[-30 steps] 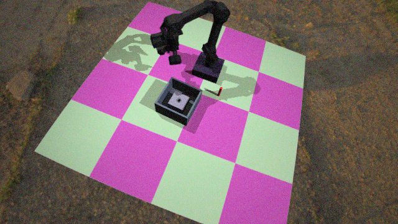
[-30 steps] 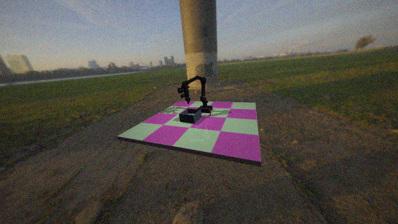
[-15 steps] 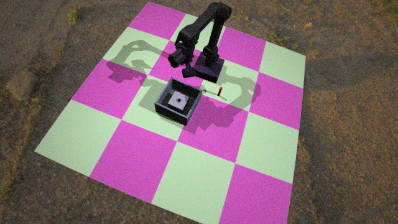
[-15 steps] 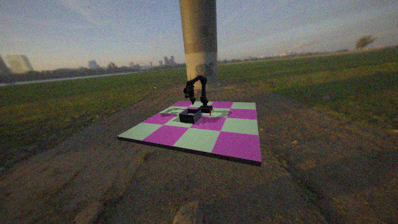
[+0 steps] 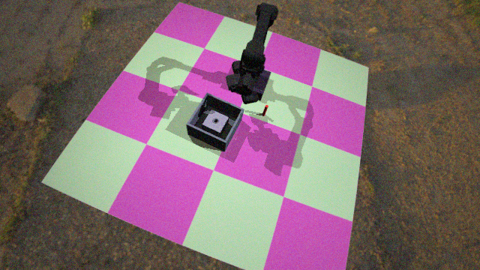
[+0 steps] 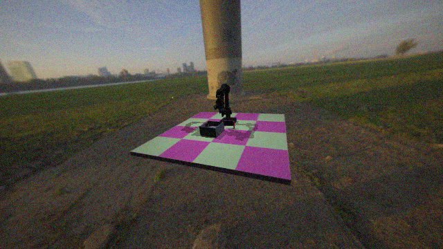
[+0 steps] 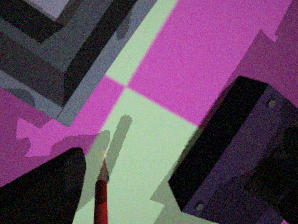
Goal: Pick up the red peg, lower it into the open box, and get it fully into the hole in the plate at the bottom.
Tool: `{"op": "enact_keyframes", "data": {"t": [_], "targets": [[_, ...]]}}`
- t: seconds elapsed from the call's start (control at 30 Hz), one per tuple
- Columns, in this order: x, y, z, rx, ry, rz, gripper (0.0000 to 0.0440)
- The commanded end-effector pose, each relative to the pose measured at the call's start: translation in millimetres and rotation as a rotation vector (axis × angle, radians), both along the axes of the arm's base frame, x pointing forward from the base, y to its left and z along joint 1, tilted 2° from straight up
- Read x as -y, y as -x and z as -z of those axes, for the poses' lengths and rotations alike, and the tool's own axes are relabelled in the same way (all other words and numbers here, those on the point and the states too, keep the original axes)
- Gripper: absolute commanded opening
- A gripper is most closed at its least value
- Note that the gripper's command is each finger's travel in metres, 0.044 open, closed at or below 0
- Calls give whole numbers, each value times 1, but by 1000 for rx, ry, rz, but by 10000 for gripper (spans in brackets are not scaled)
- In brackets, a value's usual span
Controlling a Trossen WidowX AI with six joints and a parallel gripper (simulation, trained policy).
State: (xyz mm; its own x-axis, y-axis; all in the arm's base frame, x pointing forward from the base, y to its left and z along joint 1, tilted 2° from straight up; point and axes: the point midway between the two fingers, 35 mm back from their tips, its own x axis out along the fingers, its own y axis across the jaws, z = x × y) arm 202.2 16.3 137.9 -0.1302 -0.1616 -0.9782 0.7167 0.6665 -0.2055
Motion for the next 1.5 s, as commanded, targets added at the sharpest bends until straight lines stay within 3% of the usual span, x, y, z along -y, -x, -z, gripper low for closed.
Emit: {"op": "enact_keyframes", "data": {"t": [0.0, 0.6, 1.2, 1.3, 1.47], "targets": [[-21, 8, 6, -21, 0, 3, 440], [-96, 43, 53, -38, 21, -21, 440], [-118, 42, 128, 68, 5, -115, 439], [-118, 42, 138, 67, 3, -130, 407], [-115, 46, 151, 43, 12, -137, 279]]}}
